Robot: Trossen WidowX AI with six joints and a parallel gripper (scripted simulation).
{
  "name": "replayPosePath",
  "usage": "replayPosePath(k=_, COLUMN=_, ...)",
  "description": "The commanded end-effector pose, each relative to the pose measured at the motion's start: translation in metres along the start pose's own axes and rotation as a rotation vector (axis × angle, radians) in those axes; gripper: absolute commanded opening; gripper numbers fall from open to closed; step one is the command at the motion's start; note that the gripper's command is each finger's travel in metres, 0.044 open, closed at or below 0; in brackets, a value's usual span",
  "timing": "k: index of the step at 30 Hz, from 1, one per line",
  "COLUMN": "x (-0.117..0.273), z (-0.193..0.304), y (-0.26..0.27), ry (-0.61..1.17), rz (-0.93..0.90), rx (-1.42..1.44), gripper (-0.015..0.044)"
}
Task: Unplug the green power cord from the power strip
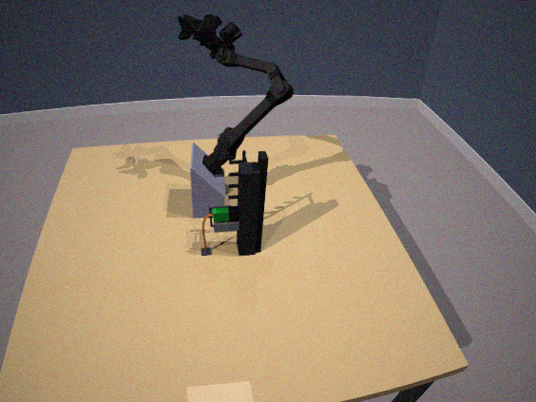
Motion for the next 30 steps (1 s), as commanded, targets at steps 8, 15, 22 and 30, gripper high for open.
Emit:
replayPosePath(k=8, x=-0.103, z=0.108, y=0.066, ry=0.422, rz=-0.108, rx=-0.331, gripper=0.0160)
replayPosePath(k=15, x=-0.134, z=0.195, y=0.133, ry=0.778, rz=-0.122, rx=-0.473, gripper=0.0160)
replayPosePath(k=22, x=-0.128, z=0.279, y=0.206, ry=1.163, rz=-0.080, rx=-0.527, gripper=0.0160)
replayPosePath(k=30, x=-0.078, z=0.362, y=0.284, ry=1.620, rz=0.042, rx=-0.460, gripper=0.0160)
Point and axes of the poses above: the point midway between the two fingers, 35 mm back from their tips, its own x axis back along the fingers, its own y axis across the jaws, z = x × y, the point moved 7 cm from there along x, back along the fingers, and after that the axes turned 10 degrees about x, right-handed, at the moved point
